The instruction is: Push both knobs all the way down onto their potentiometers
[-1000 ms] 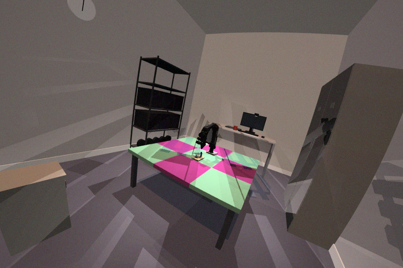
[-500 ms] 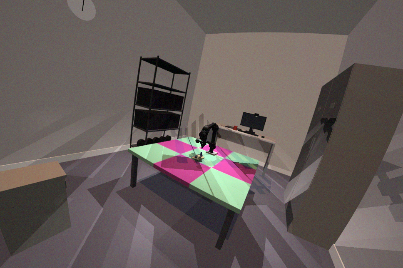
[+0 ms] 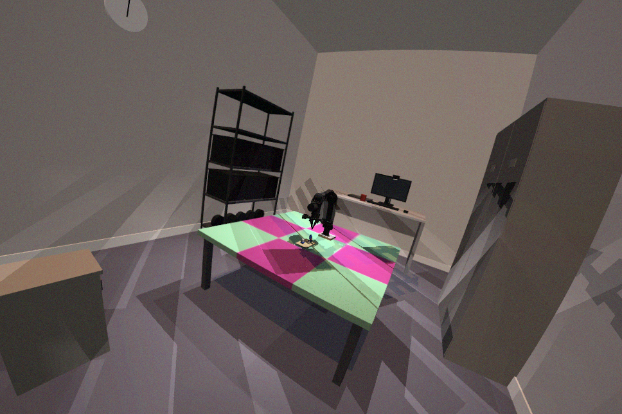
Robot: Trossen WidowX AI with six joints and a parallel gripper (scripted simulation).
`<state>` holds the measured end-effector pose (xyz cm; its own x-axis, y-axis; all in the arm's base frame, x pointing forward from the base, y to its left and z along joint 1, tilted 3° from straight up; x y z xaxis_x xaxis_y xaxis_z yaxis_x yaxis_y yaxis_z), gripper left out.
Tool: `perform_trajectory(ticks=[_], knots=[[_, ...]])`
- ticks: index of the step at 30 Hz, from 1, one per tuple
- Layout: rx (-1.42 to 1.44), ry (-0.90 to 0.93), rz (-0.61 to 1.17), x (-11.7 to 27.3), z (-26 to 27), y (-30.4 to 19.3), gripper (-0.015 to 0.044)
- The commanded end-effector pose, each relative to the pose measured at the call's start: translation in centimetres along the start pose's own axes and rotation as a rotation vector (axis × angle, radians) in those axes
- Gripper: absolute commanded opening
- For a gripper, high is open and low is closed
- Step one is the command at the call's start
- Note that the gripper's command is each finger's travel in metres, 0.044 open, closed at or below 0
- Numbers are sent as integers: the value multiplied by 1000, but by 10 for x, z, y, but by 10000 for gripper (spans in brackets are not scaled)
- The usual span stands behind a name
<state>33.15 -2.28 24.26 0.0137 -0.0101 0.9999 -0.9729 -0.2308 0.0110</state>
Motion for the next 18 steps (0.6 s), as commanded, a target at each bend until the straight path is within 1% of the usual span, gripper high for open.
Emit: perform_trajectory(ticks=[1, 5, 18], knots=[[-21, -5, -2, -2, 0, -2, 0], [-21, -6, -2, -20, 0, -2, 0], [-21, -6, -2, -23, 0, -2, 0]])
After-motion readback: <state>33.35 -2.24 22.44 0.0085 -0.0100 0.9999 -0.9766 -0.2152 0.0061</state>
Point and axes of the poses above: the point midway between the two fingers, 35 mm back from their tips, its own x axis back along the fingers, its own z axis across the jaws, y = z × x, the point moved 10 cm from there along x, back along the fingers, and after that the axes turned 2 degrees about -x, right-handed, at the moved point
